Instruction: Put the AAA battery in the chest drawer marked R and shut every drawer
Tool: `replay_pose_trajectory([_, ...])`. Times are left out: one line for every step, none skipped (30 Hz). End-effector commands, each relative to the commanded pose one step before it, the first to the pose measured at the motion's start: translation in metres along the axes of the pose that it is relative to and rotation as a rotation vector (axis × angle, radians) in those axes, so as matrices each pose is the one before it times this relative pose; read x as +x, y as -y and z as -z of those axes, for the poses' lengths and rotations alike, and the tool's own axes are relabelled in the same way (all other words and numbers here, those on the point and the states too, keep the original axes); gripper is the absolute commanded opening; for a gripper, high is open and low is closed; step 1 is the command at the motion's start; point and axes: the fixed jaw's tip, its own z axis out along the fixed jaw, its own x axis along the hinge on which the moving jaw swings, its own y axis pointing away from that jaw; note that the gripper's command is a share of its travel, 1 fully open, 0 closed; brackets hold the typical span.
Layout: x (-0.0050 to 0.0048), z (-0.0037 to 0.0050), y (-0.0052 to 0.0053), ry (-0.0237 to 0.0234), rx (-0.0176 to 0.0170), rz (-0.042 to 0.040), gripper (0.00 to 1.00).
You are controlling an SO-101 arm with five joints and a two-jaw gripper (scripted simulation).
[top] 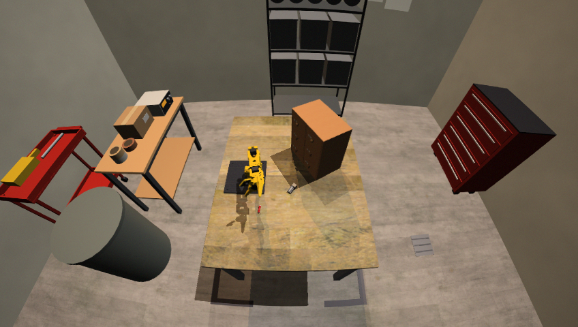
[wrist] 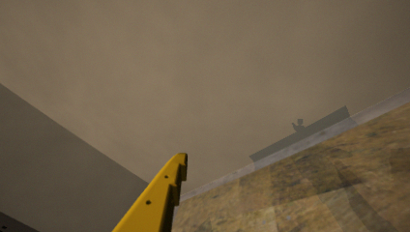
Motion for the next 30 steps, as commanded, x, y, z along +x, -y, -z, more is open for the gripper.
replay_pose_trajectory([-0.00091, 0.000585, -0.00093, 0.00265, -0.00292, -0.00094, 1.0])
replay_pose_trajectory([-0.000001, 0.0, 0.0, 0.0, -0.00001, 0.0, 1.0])
replay_pose_trajectory([0.000001, 0.0, 0.0, 0.0, 0.00001, 0.0, 1.0])
replay_pose_trajectory([-0.000001, 0.0, 0.0, 0.0, -0.00001, 0.0, 1.0])
replay_pose_trajectory([0.000001, 0.0, 0.0, 0.0, 0.00001, 0.0, 1.0])
replay_pose_trajectory([-0.000001, 0.0, 0.0, 0.0, -0.00001, 0.0, 1.0])
replay_pose_trajectory([0.000001, 0.0, 0.0, 0.0, 0.00001, 0.0, 1.0])
replay_pose_trajectory([-0.000001, 0.0, 0.0, 0.0, -0.00001, 0.0, 1.0])
replay_pose_trajectory([0.000001, 0.0, 0.0, 0.0, 0.00001, 0.0, 1.0])
replay_pose_trajectory([-0.000001, 0.0, 0.0, 0.0, -0.00001, 0.0, 1.0])
replay_pose_trajectory([0.0, 0.0, 0.0, 0.0, 0.0, 0.0, 1.0])
replay_pose_trajectory([0.0, 0.0, 0.0, 0.0, 0.0, 0.0, 1.0])
replay_pose_trajectory([0.0076, 0.001209, -0.00335, -0.03155, -0.003, 0.01009, 0.5])
replay_pose_trajectory([0.00756, 0.001227, -0.00342, -0.03155, -0.00349, 0.01056, 0.5])
replay_pose_trajectory([0.007522, 0.001243, -0.00348, -0.03155, -0.00396, 0.01104, 0.5])
replay_pose_trajectory([0.00748, 0.00126, -0.00355, -0.03152, -0.00444, 0.01151, 0.5])
replay_pose_trajectory([0.007439, 0.001274, -0.00361, -0.03149, -0.00489, 0.01199, 0.5])
replay_pose_trajectory([0.007394, 0.001289, -0.00367, -0.03143, -0.00536, 0.01246, 0.5])
replay_pose_trajectory([0.007351, 0.001301, -0.00373, -0.03138, -0.0058, 0.01294, 0.5])
replay_pose_trajectory([0.007304, 0.001314, -0.00379, -0.03129, -0.00625, 0.01341, 0.5])
replay_pose_trajectory([0.007258, 0.001325, -0.00384, -0.03121, -0.00668, 0.0139, 0.5])
replay_pose_trajectory([0.007209, 0.001336, -0.00389, -0.03111, -0.00711, 0.01437, 0.5])
replay_pose_trajectory([0.007162, 0.001344, -0.00394, -0.031, -0.00752, 0.01485, 0.5])
replay_pose_trajectory([0.007111, 0.001353, -0.004, -0.03088, -0.00795, 0.01532, 0.5])
replay_pose_trajectory([0.007062, 0.00136, -0.00404, -0.03075, -0.00834, 0.01581, 0.5])
replay_pose_trajectory([0.007009, 0.001367, -0.00409, -0.0306, -0.00875, 0.01628, 0.5])
replay_pose_trajectory([0.006959, 0.001372, -0.00413, -0.03045, -0.00912, 0.01676, 0.5])
replay_pose_trajectory([0.0, 0.0, 0.0, 0.0, 0.0, 0.0, 0.5])
replay_pose_trajectory([0.0, 0.0, 0.0, 0.0, 0.0, 0.0, 0.5])
replay_pose_trajectory([0.006904, 0.001377, -0.00418, -0.03028, -0.00951, 0.01723, 0.5])
